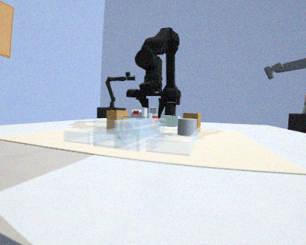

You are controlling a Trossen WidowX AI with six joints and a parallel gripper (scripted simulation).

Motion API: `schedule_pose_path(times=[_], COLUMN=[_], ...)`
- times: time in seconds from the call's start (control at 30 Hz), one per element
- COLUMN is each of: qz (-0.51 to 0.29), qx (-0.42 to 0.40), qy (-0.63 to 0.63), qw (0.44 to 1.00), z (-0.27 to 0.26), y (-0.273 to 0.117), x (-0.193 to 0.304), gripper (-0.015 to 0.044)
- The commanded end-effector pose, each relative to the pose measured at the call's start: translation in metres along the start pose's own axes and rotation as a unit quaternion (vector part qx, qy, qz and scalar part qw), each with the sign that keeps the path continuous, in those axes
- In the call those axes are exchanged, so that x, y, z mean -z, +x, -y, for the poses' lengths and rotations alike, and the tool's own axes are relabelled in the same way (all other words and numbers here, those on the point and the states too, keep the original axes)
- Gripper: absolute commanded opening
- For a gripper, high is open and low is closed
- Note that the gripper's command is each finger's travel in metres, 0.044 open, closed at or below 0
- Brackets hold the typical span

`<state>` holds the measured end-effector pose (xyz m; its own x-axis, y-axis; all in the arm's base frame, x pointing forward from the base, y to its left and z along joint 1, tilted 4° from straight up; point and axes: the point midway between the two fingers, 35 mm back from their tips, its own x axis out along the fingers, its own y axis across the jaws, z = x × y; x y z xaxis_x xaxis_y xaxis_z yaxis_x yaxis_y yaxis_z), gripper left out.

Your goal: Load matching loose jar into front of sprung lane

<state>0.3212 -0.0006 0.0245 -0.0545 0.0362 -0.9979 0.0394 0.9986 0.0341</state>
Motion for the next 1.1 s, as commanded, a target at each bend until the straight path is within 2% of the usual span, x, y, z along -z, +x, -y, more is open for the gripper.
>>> schedule_pose_path(times=[0.0, 1.07], qz=[0.017, 0.018], qx=[-0.001, -0.001], qy=[0.0, 0.0], qw=[1.0, 1.0], z=[-0.001, -0.001], y=[-0.005, -0.008], x=[-0.012, -0.024], gripper=[0.0, 0.0])
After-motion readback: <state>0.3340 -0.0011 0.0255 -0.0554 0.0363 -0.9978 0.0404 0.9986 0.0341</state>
